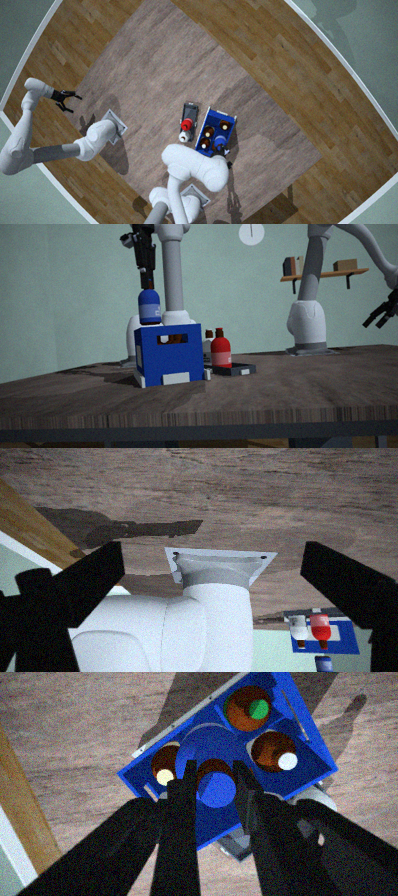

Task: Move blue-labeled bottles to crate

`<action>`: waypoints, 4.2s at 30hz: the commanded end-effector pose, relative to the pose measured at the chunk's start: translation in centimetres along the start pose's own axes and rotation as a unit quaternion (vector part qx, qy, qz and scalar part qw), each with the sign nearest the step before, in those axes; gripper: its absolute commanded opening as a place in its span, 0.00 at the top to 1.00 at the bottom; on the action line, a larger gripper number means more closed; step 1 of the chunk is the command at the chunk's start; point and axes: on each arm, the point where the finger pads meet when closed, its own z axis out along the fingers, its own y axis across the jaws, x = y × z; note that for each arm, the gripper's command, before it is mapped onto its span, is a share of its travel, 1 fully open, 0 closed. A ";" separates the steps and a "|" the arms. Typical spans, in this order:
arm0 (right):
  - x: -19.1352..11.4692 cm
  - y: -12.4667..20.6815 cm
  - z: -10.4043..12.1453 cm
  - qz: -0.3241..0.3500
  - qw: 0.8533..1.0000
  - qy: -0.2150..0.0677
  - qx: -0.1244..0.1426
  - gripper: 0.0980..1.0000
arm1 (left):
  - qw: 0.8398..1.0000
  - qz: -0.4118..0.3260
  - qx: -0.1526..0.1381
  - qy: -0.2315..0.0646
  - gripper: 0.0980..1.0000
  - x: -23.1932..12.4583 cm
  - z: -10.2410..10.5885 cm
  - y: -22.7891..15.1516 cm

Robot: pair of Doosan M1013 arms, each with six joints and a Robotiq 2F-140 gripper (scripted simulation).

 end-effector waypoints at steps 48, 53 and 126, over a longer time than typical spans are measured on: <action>0.0 0.0 0.9 0.000 1.000 -0.001 0.000 1.00 | 1.000 0.000 0.000 0.000 0.00 0.0 0.0 0.0; 0.0 0.0 1.4 0.000 1.000 -0.001 0.000 1.00 | 1.000 0.000 0.000 0.000 0.00 0.0 0.0 0.0; 0.0 0.0 3.8 0.000 1.000 -0.001 0.000 1.00 | 1.000 0.000 0.000 0.000 0.00 0.0 0.0 0.0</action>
